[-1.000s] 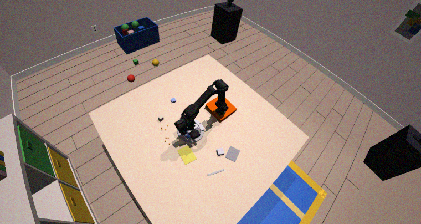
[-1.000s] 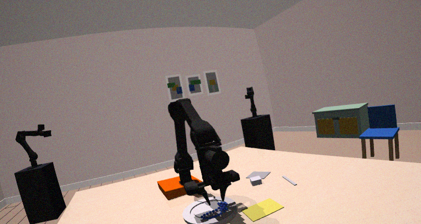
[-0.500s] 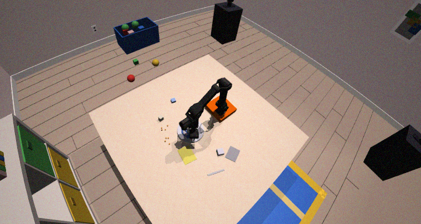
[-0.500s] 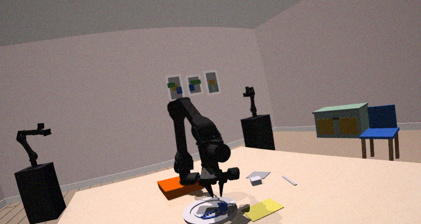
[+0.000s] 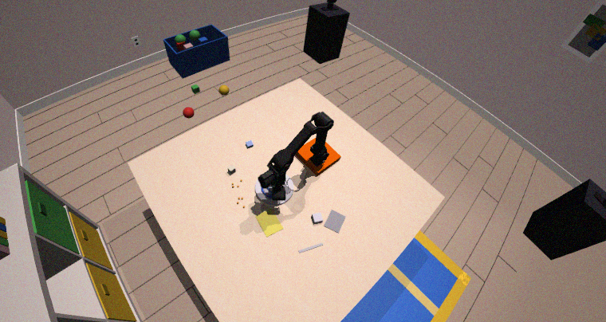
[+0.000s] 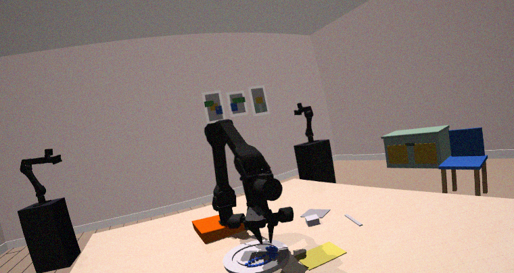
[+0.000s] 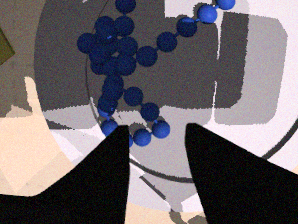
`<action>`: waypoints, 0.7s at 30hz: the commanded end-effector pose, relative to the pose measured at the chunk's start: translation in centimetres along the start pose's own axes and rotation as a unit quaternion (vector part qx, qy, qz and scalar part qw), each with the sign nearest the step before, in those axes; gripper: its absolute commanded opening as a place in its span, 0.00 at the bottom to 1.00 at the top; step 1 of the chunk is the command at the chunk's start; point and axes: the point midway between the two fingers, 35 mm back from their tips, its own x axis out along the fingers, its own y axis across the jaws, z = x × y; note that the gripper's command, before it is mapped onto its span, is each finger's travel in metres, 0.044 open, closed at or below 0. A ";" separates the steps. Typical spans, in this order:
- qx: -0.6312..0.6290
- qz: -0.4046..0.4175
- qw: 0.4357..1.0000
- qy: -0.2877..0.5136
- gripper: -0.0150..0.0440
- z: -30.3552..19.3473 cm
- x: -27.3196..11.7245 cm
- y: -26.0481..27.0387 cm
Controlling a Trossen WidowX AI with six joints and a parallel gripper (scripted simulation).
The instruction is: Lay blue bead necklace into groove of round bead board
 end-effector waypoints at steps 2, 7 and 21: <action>0.003 -0.004 1.000 0.006 0.46 -0.2 1.0 -0.1; 0.004 -0.004 1.000 0.007 0.46 -0.2 1.9 -0.2; 0.001 -0.003 1.000 0.003 0.39 -0.2 2.3 -0.2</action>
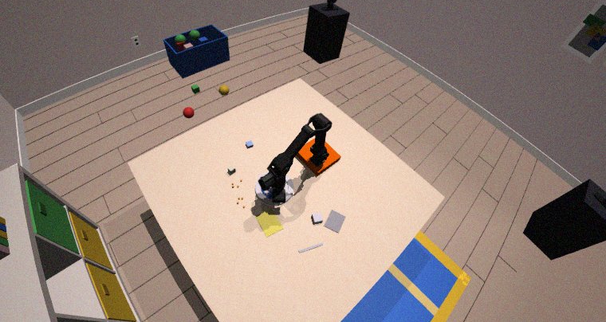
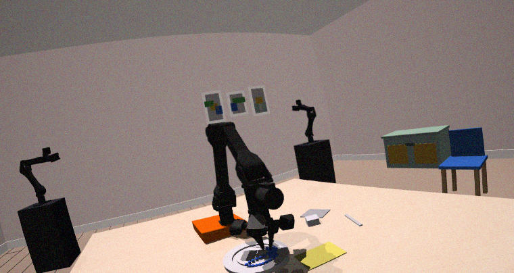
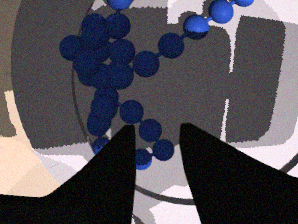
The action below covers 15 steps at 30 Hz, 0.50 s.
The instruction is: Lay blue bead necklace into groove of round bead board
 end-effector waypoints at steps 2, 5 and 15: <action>0.000 0.000 1.000 0.000 0.37 0.0 0.0 0.0; 0.000 0.000 1.000 0.000 0.33 0.0 0.0 0.0; 0.000 0.000 1.000 0.000 0.25 0.0 0.0 0.0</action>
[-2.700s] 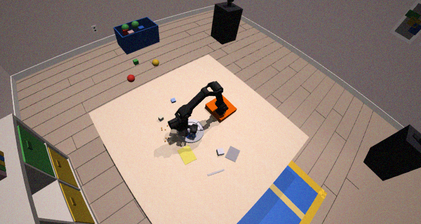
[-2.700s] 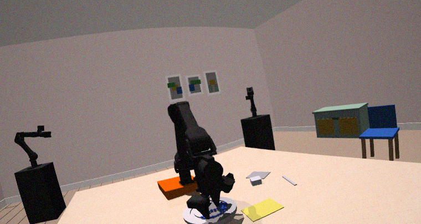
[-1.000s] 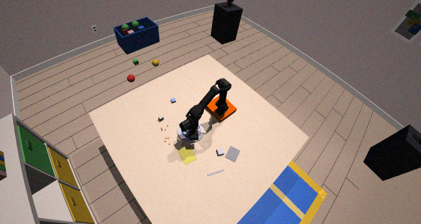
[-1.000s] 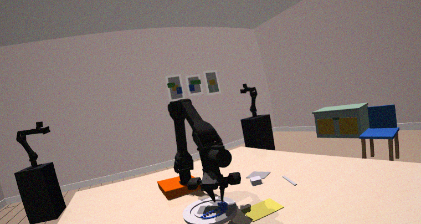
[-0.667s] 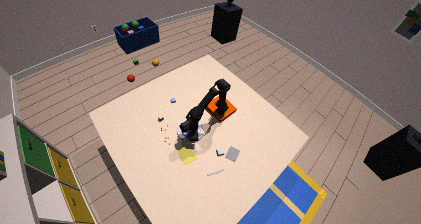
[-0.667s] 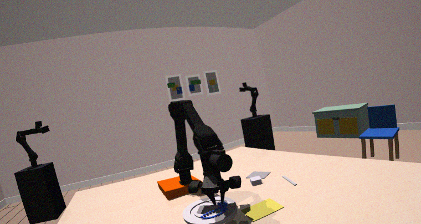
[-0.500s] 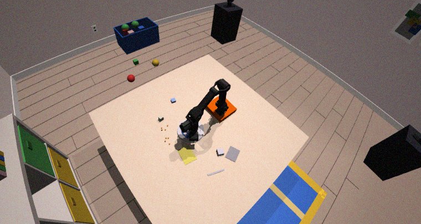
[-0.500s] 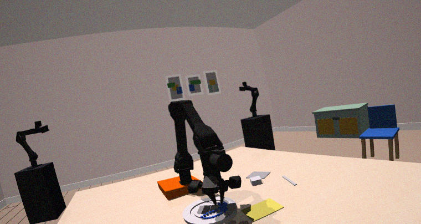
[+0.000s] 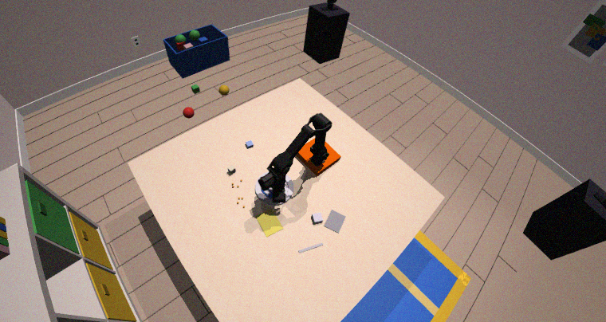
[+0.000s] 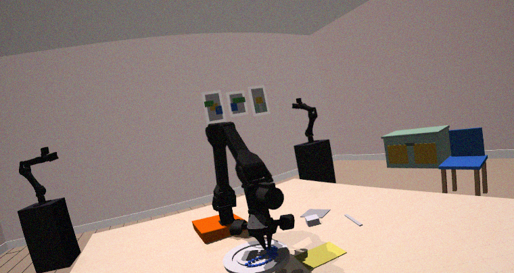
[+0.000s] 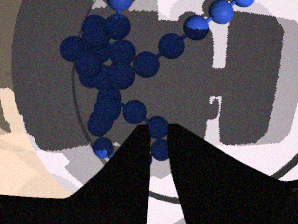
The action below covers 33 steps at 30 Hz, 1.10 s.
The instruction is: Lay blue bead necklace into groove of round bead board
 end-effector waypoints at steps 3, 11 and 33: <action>0.000 0.000 1.000 0.000 0.25 0.0 0.0 0.0; 0.000 0.000 1.000 0.000 0.25 0.0 0.0 0.0; 0.004 -0.001 1.000 0.005 0.25 -0.9 -0.9 2.4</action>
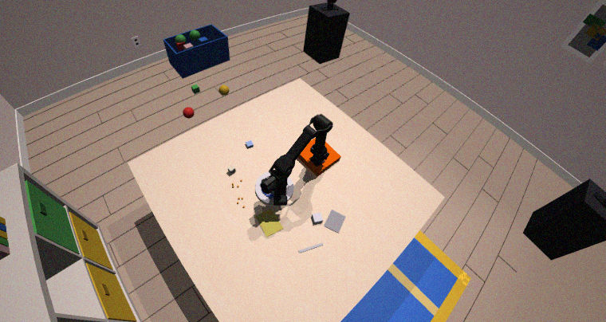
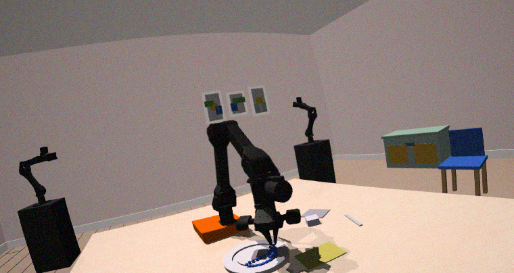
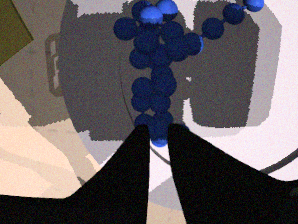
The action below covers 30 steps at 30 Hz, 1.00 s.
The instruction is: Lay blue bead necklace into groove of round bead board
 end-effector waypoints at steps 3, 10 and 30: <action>0.004 -0.003 1.000 0.005 0.25 -0.2 0.3 0.4; 0.004 -0.003 1.000 0.005 0.25 -0.3 1.2 0.4; 0.004 -0.003 1.000 0.005 0.25 -0.3 1.6 0.4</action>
